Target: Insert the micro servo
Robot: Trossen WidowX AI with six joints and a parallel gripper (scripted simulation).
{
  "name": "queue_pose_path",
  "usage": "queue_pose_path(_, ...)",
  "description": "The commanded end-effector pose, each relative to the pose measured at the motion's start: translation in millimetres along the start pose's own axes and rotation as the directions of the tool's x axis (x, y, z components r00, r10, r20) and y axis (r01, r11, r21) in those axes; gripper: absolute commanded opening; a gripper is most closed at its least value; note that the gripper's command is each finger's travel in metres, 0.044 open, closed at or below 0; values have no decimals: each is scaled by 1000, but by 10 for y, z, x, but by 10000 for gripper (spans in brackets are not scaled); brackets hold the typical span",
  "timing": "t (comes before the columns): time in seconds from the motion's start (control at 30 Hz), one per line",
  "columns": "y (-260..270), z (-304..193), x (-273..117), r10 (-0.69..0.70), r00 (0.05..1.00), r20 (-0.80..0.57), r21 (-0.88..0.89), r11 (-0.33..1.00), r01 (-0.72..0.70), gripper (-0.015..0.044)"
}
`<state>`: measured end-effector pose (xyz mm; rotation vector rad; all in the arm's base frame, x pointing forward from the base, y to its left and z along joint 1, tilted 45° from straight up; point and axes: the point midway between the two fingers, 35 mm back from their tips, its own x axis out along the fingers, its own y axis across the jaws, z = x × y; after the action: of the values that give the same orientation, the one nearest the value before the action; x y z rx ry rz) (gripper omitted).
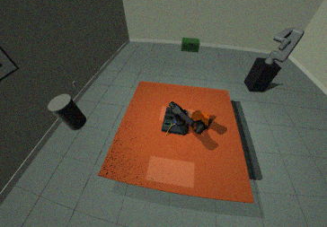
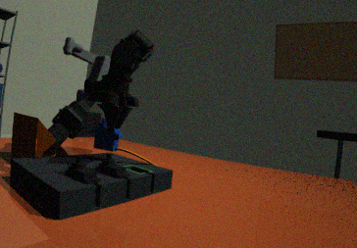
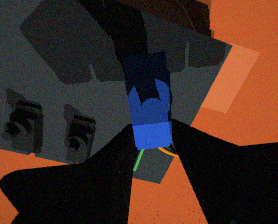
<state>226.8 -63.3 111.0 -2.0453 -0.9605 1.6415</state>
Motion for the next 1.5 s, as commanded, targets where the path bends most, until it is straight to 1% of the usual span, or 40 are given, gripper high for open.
queue_pose_path(0.0,-7,-3,-6,-2,1000,-5,168,986,3,0)
queue_pose_path(0.2,-9,-1,-5,-4,1000,-5,369,929,5,0)
queue_pose_path(0.27,-9,-1,-5,-4,1000,-5,412,911,6,0)
queue_pose_path(0.67,18,-60,-6,-4,1000,-5,417,909,6,0)
queue_pose_path(1.47,387,-889,-15,-2,1000,-8,414,910,5,0)
